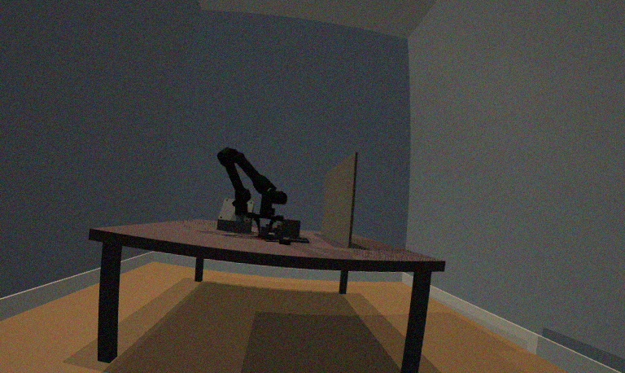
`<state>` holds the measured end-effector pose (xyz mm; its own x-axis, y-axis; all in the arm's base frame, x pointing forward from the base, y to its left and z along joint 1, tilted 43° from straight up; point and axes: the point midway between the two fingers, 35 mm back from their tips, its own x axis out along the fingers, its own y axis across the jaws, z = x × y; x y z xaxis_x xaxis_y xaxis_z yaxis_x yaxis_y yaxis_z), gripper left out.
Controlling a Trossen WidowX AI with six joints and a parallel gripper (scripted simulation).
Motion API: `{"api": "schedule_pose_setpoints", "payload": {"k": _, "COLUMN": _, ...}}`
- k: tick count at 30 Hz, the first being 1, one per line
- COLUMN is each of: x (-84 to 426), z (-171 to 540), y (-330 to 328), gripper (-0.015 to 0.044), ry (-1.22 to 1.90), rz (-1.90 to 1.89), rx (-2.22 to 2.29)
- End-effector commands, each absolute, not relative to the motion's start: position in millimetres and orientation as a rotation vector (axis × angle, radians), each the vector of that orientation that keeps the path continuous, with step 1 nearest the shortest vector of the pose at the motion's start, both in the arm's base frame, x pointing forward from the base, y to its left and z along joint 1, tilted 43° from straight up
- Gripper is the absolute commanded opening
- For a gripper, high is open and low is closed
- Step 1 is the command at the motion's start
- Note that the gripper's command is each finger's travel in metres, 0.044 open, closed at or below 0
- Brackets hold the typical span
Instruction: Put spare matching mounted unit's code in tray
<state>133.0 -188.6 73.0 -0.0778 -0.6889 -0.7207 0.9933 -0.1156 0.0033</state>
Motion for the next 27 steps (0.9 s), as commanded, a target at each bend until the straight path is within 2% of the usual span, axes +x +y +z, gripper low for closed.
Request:
{"api": "schedule_pose_setpoints", "payload": {"k": 1, "x": 133, "z": 73, "y": -189, "gripper": 0.0129, "ry": 0.598, "rz": -1.584, "rx": 0.677}}
{"api": "schedule_pose_setpoints", "payload": {"k": 5, "x": 133, "z": 73, "y": -189, "gripper": 0.0103, "ry": 0.598, "rz": -1.584, "rx": 0.677}}
{"api": "schedule_pose_setpoints", "payload": {"k": 9, "x": 133, "z": 73, "y": -189, "gripper": 0.0, "ry": 0.598, "rz": -1.584, "rx": 0.677}}
{"api": "schedule_pose_setpoints", "payload": {"k": 27, "x": 141, "z": 99, "y": -160, "gripper": 0.0, "ry": 0.61, "rz": -1.58, "rx": 0.692}}
